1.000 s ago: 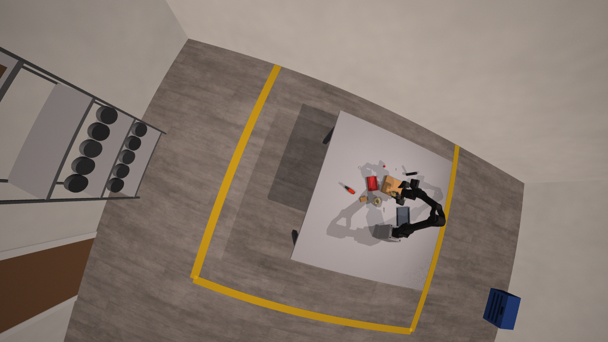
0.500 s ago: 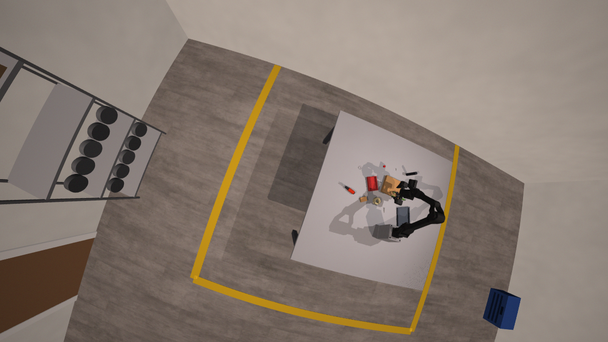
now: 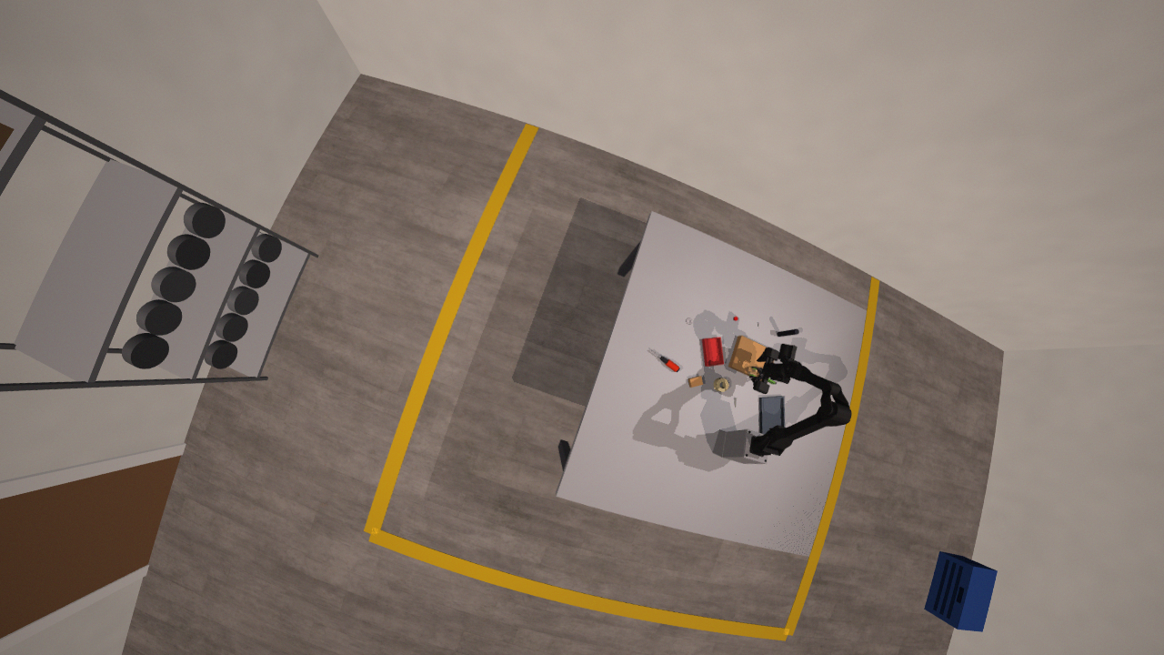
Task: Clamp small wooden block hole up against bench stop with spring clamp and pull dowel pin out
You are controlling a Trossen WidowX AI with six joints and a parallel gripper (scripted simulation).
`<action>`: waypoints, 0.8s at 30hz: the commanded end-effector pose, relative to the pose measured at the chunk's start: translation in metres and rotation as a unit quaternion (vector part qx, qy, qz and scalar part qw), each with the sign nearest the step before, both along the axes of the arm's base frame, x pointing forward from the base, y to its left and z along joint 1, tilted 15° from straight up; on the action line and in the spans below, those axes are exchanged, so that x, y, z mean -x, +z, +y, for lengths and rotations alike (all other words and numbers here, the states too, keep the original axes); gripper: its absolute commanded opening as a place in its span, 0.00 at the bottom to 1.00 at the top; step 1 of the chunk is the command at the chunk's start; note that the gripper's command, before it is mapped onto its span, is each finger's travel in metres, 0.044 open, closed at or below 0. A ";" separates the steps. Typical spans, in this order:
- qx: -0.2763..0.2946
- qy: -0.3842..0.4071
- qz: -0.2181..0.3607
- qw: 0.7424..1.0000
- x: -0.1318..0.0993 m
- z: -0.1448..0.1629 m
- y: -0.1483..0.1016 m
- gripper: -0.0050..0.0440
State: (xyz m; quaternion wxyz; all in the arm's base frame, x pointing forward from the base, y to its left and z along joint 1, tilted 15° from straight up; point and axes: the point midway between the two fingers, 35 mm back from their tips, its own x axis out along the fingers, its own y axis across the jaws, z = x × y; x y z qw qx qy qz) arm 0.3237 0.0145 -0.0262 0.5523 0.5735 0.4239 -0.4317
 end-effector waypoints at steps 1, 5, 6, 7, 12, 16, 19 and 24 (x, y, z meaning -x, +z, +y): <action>0.001 -0.002 0.005 1.000 0.001 -0.001 -0.004 0.88; 0.001 -0.002 0.005 1.000 0.001 -0.001 -0.004 0.82; 0.001 -0.002 0.005 1.000 0.001 -0.001 -0.004 0.82; 0.001 -0.002 0.005 1.000 0.001 -0.001 -0.004 0.80; 0.001 -0.002 0.005 1.000 0.001 -0.001 -0.004 0.69; 0.001 -0.002 0.005 1.000 0.001 -0.001 -0.004 0.61; 0.001 -0.002 0.005 1.000 0.001 -0.001 -0.004 0.55; 0.001 -0.002 0.005 1.000 0.001 -0.001 -0.004 0.49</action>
